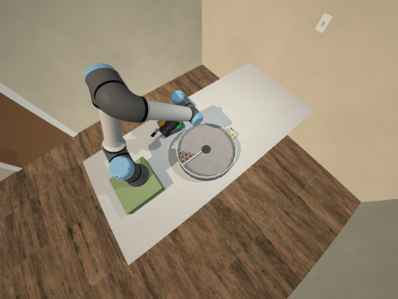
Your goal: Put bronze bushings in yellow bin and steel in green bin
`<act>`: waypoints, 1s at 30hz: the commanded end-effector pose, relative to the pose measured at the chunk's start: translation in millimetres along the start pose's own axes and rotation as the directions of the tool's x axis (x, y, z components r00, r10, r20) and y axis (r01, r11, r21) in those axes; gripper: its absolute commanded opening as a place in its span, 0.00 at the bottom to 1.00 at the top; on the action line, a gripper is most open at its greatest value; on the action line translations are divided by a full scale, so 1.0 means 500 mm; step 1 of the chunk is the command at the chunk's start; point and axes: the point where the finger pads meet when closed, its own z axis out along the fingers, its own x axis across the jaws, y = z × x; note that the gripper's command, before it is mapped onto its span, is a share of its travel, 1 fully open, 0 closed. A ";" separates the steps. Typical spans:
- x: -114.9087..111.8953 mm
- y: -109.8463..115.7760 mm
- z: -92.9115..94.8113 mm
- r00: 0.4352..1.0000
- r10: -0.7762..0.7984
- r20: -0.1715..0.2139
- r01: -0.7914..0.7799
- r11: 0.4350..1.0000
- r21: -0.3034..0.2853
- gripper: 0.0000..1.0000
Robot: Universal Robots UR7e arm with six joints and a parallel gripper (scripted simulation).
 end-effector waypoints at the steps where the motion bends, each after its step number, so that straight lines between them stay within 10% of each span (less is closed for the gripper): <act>1: -0.009 -0.012 -0.027 1.000 0.000 0.001 0.000 1.000 0.001 1.00; 6: -0.039 -0.049 -0.118 1.000 0.000 0.001 0.000 1.000 0.001 1.00; 12: -0.041 -0.052 -0.125 1.000 0.000 0.001 0.000 1.000 0.001 1.00; 17: -0.073 -0.090 -0.217 1.000 0.000 0.001 0.000 1.000 0.001 1.00; 30: -0.107 -0.131 -0.319 1.000 0.000 0.001 0.000 1.000 0.001 1.00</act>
